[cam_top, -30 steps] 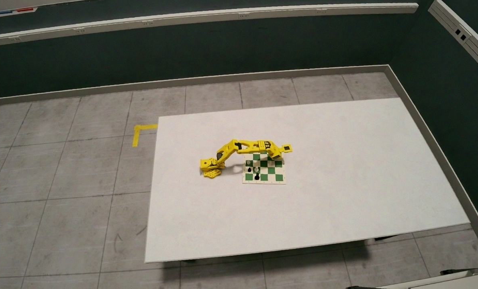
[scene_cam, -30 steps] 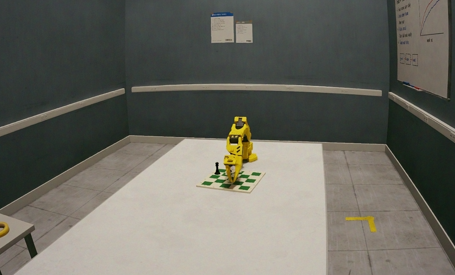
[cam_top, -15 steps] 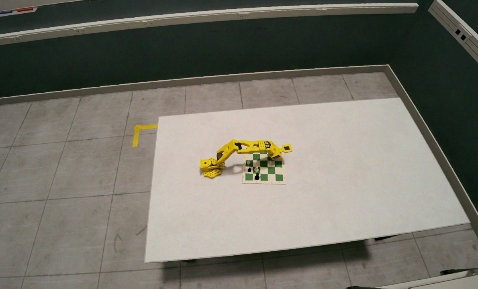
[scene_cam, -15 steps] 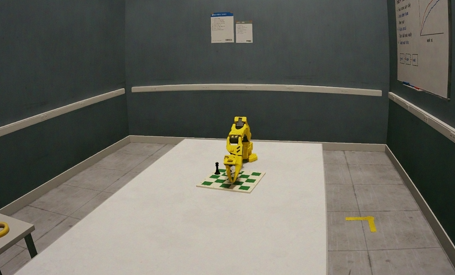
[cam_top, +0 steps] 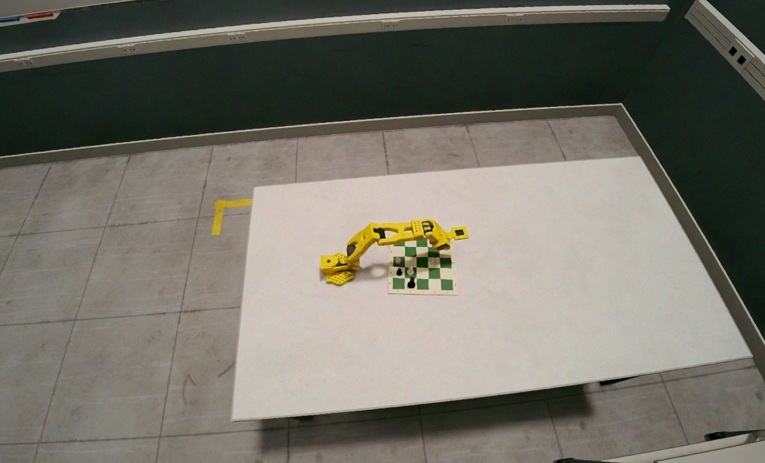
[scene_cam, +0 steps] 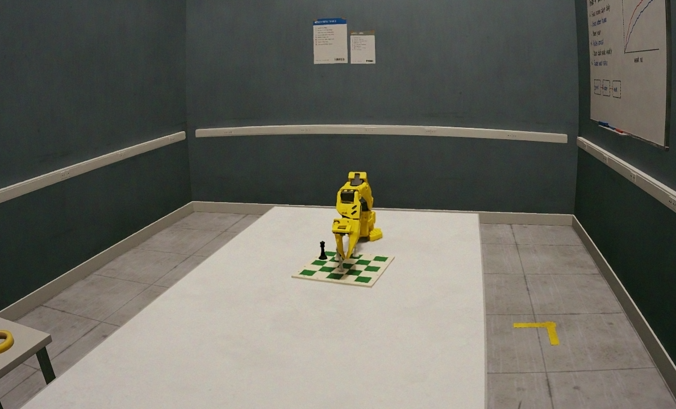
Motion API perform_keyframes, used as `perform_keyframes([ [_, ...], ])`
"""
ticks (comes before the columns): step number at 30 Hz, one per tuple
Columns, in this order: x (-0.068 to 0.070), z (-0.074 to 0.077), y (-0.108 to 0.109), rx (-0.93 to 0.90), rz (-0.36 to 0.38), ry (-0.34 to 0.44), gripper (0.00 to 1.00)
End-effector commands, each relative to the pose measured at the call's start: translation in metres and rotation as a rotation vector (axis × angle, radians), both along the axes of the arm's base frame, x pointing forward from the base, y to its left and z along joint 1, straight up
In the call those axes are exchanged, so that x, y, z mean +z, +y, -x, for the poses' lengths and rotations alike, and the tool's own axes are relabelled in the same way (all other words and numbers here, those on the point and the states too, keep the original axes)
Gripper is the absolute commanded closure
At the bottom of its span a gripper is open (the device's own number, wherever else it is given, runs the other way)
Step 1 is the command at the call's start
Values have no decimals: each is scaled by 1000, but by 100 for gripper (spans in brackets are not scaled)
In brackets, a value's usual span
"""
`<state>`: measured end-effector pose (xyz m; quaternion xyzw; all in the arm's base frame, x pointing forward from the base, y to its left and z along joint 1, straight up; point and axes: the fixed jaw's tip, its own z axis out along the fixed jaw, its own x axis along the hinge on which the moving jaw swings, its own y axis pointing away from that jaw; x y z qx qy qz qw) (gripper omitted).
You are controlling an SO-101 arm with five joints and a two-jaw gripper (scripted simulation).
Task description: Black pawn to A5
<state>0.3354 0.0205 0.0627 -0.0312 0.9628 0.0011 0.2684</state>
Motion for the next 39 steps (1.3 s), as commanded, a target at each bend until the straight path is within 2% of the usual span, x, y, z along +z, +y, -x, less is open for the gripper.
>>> perform_keyframes([
  [1, 21, -1, 3, 3, -5, -16, 100],
  [8, 41, 0, 3, 3, -5, -22, 100],
  [25, 47, 3, 0, -7, -6, -23, 100],
  [33, 57, 12, -8, -31, -6, -22, 99],
  [39, 69, 31, -19, -70, -7, -19, 97],
])
